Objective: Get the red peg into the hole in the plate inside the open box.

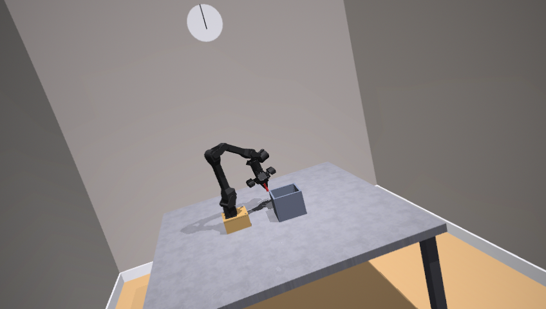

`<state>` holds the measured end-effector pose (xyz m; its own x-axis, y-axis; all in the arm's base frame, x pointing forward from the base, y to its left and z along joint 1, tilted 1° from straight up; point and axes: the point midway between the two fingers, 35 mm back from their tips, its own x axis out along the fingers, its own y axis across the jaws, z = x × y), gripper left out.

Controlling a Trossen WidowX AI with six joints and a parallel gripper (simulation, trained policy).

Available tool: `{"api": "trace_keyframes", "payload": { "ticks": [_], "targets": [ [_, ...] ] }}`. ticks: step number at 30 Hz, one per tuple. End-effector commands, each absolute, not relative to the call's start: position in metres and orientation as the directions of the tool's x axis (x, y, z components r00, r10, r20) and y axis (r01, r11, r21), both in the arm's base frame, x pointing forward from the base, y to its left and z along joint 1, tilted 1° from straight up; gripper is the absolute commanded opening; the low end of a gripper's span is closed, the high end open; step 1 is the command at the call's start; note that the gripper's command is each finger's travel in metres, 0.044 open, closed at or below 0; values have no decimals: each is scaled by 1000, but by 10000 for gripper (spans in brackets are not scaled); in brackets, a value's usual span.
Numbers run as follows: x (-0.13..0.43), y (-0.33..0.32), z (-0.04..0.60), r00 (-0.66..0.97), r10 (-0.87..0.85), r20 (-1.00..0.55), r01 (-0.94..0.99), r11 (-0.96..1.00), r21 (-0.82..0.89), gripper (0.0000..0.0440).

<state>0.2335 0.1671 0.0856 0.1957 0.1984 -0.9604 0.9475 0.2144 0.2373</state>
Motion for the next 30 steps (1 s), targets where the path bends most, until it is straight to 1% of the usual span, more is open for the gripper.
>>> {"api": "trace_keyframes", "payload": {
  "ticks": [1, 14, 30],
  "targets": [
    [245, 160, 107, 244, 199, -949, 933, 218, 286, 0],
    [271, 119, 148, 313, 131, -941, 918, 214, 335, 0],
    [284, 63, 150, 281, 29, -959, 941, 190, 281, 0]
  ]
}}
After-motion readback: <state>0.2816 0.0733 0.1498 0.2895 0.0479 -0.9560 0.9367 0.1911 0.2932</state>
